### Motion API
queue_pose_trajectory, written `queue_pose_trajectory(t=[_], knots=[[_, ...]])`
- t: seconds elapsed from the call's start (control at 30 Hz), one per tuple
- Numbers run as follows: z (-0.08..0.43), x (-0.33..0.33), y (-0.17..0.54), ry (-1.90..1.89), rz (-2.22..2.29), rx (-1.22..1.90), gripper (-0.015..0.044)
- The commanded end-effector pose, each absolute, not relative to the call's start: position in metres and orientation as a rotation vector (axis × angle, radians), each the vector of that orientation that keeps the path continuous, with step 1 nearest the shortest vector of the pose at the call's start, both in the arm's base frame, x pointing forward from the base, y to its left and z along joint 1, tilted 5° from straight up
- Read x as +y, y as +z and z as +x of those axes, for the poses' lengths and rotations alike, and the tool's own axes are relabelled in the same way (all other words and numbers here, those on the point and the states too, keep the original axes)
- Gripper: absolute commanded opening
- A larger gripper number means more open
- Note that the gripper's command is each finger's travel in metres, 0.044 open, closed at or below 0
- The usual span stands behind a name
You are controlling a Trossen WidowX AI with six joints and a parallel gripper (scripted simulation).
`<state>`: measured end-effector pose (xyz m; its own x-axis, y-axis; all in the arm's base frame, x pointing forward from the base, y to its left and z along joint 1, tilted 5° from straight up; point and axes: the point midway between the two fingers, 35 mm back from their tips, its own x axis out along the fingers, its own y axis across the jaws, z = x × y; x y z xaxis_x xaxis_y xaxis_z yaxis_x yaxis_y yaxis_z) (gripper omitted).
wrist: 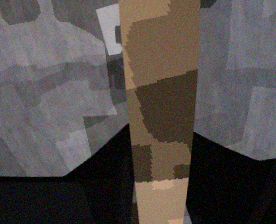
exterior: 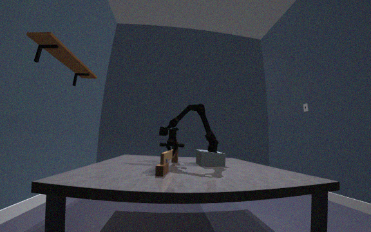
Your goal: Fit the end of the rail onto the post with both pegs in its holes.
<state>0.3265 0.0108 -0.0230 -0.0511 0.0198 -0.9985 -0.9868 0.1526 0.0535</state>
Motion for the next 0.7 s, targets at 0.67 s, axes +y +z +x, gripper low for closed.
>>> queue_pose_trajectory(t=[0.67], knots=[[0.3251,0.0114,-0.0234,1.138,-1.056,1.303,0.0000]])
